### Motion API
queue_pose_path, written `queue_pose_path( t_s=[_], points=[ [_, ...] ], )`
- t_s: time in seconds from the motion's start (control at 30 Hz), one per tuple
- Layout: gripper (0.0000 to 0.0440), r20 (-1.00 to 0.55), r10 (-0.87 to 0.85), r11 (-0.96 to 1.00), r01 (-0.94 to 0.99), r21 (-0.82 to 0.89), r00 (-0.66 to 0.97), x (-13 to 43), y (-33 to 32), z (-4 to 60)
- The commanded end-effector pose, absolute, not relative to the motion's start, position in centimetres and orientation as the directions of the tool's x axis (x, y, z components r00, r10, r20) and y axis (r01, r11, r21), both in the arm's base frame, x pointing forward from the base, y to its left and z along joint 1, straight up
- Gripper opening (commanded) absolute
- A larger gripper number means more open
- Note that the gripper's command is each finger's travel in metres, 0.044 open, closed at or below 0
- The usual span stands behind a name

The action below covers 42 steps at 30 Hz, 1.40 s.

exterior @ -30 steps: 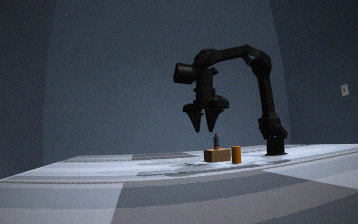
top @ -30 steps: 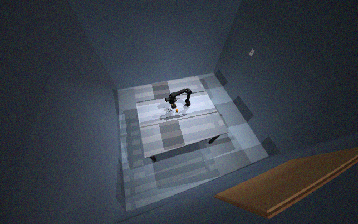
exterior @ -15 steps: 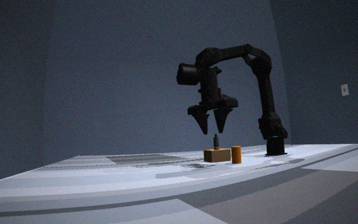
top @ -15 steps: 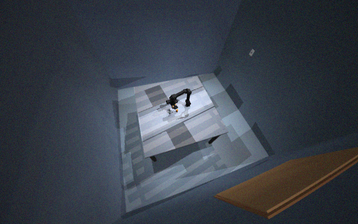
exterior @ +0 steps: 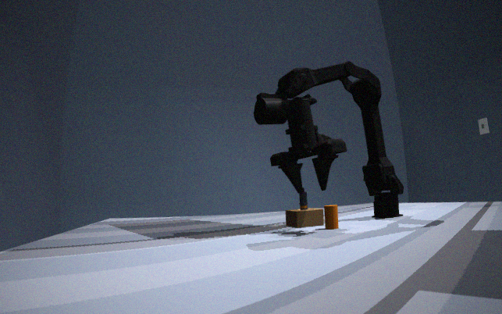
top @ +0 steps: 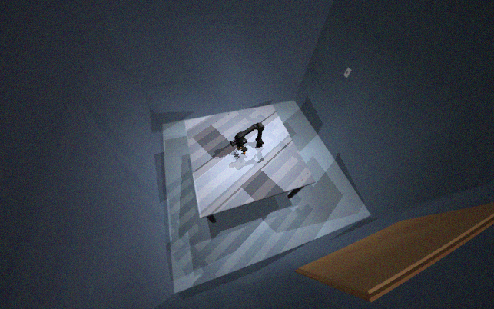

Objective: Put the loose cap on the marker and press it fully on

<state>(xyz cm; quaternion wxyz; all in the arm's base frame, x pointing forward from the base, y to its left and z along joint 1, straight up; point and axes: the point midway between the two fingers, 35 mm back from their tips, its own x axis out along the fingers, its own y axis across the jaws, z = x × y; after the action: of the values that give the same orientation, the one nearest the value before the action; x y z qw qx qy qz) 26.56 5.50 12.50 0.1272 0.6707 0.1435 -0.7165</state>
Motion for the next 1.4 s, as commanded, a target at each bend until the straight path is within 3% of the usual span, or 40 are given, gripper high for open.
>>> queue_pose_path(
  t_s=[0.0,1.37],
  points=[
    [0.0330,-0.995,0.009,-0.922,0.384,-0.045,-0.095,25.9,5.8,12.0],
    [0.0274,-0.981,-0.033,-0.817,0.571,-0.085,-0.193,22.6,7.3,6.2]
  ],
)
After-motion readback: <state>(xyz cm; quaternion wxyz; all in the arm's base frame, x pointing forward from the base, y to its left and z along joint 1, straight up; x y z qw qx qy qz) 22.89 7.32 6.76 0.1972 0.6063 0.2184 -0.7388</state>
